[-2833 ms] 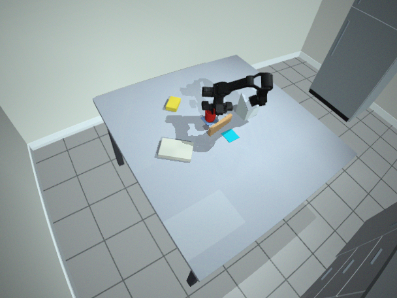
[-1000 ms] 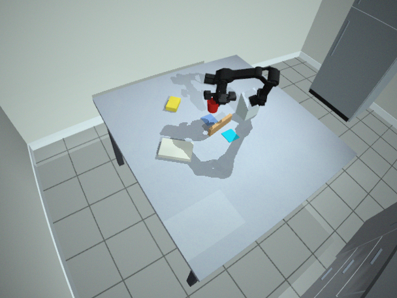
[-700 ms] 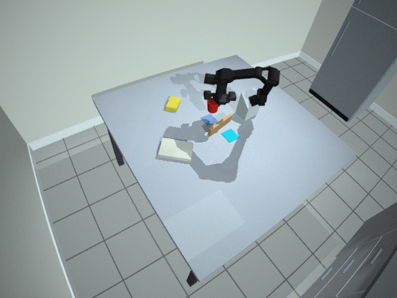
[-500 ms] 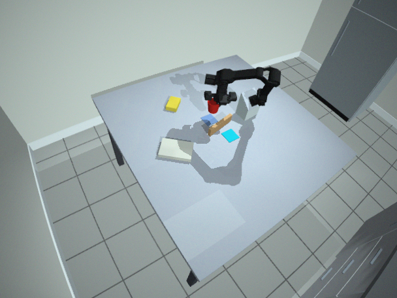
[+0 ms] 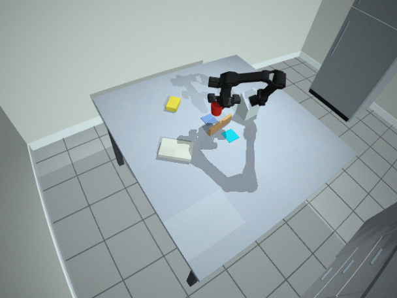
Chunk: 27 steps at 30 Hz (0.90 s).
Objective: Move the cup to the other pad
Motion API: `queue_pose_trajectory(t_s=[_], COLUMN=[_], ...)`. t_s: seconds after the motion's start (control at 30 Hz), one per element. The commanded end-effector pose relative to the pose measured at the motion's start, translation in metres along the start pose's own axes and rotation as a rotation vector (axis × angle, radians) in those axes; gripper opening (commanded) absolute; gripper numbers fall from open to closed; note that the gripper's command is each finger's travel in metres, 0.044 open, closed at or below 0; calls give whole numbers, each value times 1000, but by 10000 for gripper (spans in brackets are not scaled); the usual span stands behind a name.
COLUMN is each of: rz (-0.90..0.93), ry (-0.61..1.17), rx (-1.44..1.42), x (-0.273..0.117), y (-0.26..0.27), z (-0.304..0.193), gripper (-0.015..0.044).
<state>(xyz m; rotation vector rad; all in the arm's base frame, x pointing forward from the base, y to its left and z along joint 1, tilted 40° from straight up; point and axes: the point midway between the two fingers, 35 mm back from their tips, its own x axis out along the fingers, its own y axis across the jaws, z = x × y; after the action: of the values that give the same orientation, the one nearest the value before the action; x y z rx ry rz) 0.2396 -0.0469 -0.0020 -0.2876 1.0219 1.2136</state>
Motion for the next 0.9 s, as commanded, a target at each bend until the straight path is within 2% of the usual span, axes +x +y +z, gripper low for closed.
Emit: queue_pose_trajectory(t_s=[0.0,0.87], rz=[3,4], ry=[-3,-4], rx=[5,5], x=[0,-2], y=[7,38], z=[7,48], gripper=[0,0])
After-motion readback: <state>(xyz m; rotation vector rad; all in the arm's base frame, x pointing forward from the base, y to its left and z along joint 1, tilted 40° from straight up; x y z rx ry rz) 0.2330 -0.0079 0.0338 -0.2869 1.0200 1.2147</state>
